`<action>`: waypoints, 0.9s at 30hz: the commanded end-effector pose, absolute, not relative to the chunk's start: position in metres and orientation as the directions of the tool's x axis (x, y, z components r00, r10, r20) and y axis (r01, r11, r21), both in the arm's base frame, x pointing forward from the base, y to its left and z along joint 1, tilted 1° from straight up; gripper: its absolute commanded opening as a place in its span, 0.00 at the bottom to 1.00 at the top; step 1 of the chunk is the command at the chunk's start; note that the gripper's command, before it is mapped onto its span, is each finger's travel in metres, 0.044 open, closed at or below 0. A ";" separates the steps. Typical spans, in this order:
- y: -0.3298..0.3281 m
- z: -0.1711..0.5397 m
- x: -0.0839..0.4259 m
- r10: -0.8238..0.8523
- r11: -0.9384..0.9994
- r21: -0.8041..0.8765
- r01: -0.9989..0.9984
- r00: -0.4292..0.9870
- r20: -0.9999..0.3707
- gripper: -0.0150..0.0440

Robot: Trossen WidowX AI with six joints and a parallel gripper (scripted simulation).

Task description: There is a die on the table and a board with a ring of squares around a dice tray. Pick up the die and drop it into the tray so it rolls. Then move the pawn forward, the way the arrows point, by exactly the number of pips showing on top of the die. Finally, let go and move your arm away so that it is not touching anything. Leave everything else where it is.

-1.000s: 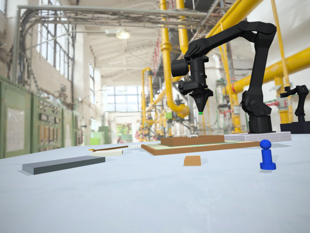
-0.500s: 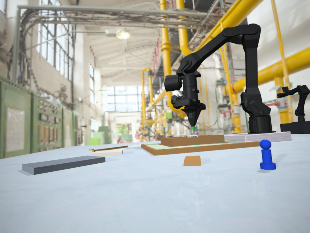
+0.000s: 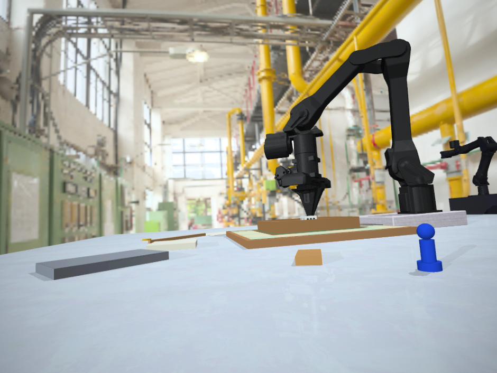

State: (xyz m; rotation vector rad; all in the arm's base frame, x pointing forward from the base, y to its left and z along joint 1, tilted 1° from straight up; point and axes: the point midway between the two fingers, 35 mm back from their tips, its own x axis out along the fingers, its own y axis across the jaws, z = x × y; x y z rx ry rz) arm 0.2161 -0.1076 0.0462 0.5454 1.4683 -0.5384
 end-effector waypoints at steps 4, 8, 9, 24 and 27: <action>-0.107 0.035 0.215 -0.004 0.769 0.014 0.639 0.027 -1.000 0.25; -0.107 0.030 0.215 -0.004 0.769 0.014 0.639 0.027 -1.000 0.25; -0.108 0.035 0.216 -0.007 0.768 0.015 0.640 0.032 -0.999 0.30; -0.108 0.085 0.215 -0.004 0.769 0.014 0.639 0.027 -1.000 0.97; -0.099 0.091 0.215 -0.003 0.799 0.014 0.601 0.027 -1.000 1.00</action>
